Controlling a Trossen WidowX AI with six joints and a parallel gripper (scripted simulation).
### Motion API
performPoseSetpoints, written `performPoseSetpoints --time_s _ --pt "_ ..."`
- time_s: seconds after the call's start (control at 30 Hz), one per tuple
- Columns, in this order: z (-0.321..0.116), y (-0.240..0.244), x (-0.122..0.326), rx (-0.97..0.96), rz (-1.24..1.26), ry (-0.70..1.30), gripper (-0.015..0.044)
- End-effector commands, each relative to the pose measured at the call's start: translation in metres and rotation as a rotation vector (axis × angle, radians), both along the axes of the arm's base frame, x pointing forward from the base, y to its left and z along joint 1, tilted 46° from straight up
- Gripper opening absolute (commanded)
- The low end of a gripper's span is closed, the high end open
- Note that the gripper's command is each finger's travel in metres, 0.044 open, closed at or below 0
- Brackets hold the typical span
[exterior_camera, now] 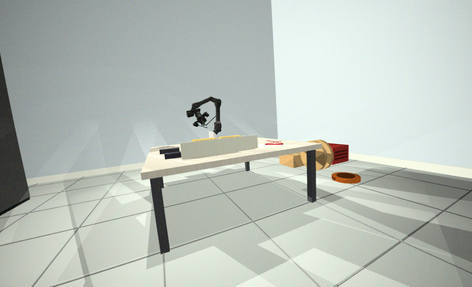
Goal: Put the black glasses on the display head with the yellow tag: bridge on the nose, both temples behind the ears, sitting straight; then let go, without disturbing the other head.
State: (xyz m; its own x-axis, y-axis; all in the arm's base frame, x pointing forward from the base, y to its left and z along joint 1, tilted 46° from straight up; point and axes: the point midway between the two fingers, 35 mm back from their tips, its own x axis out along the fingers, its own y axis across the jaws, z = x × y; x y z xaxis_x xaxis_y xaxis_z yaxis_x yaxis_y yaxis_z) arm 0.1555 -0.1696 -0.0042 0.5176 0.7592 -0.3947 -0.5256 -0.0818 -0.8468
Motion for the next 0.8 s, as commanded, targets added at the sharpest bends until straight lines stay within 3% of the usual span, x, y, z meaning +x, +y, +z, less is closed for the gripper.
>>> performPoseSetpoints --time_s 0.0,0.77 --pt "0.003 0.003 0.006 -0.092 0.089 -0.107 0.0" --pt "0.017 0.028 0.04 -0.54 0.633 -0.795 0.0"
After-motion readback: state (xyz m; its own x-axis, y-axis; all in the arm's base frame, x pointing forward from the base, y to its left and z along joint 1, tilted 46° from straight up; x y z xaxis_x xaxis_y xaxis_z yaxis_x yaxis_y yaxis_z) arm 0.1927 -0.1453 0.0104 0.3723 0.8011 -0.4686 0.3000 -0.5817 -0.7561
